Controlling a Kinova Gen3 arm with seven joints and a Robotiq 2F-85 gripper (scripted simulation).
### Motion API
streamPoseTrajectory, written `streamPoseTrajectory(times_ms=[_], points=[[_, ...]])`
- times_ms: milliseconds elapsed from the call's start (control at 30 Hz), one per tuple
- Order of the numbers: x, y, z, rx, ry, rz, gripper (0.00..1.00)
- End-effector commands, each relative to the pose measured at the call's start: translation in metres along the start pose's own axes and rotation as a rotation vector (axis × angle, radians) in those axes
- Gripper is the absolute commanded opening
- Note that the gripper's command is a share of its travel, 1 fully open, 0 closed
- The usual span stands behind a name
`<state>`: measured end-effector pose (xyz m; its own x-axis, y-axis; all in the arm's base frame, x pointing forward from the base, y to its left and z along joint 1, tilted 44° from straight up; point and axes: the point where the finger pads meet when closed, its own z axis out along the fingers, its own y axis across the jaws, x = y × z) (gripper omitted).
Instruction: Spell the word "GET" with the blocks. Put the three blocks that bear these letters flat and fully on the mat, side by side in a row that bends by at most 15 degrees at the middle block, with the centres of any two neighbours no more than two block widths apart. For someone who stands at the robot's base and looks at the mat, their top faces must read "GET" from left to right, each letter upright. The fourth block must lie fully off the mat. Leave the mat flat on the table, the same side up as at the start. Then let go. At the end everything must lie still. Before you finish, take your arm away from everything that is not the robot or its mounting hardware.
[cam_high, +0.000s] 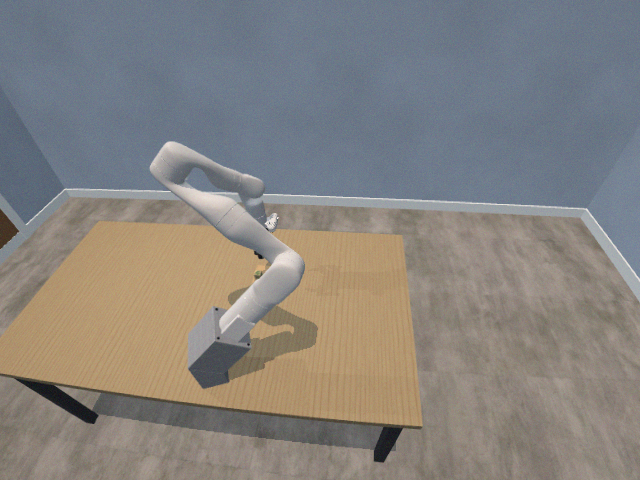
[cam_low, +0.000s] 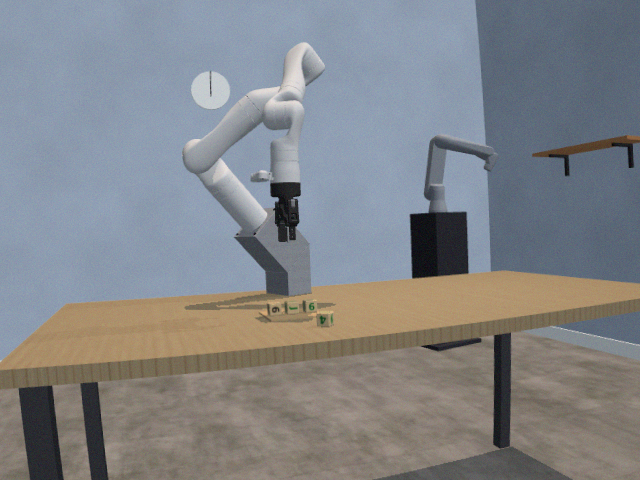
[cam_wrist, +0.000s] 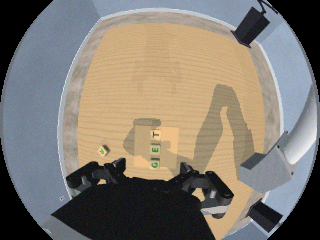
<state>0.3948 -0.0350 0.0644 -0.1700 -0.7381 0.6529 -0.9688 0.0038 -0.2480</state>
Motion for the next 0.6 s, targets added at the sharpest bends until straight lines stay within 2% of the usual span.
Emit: streamPoseTrajectory(times_ms=[0,567], points=[[-0.0042,-0.0019,-0.0095,0.01,-0.008,-0.007,1.0],[-0.0041,-0.0019,-0.0126,0.01,-0.008,-0.007,1.0]])
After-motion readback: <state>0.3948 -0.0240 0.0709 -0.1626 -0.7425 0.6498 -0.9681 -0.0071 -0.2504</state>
